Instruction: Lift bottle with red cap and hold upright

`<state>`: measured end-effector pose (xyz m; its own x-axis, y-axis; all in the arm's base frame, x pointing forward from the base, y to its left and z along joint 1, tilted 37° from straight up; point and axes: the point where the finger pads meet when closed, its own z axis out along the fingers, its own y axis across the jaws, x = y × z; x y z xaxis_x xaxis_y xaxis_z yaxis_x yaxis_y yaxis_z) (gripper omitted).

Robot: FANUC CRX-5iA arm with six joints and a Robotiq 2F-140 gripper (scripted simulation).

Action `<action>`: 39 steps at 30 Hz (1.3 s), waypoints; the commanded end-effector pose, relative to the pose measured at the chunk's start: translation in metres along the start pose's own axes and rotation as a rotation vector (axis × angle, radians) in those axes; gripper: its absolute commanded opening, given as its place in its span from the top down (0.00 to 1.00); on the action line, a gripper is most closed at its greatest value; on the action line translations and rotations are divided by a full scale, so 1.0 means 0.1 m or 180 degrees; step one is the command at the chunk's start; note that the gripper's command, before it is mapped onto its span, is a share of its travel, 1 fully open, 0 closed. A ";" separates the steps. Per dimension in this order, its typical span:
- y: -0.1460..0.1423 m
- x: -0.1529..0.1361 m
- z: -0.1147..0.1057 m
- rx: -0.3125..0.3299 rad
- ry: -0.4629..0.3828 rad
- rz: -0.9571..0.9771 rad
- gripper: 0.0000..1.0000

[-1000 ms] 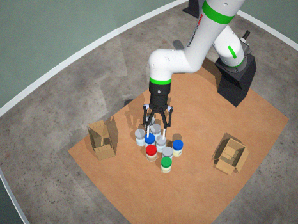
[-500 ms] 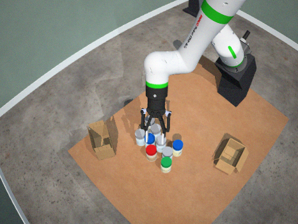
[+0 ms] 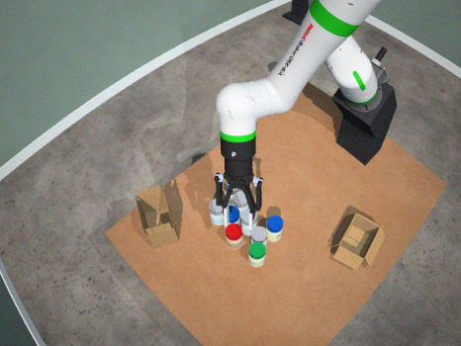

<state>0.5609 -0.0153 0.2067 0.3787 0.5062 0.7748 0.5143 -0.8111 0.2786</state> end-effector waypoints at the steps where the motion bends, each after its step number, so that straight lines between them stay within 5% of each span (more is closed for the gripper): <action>1: -0.02 0.11 -0.01 0.0043 -0.0036 0.0092 0.49; 39: -0.12 0.47 -0.10 0.0108 -0.0461 0.0781 0.49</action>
<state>0.5657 0.0141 0.2421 0.5707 0.3530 0.7414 0.4364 -0.8952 0.0903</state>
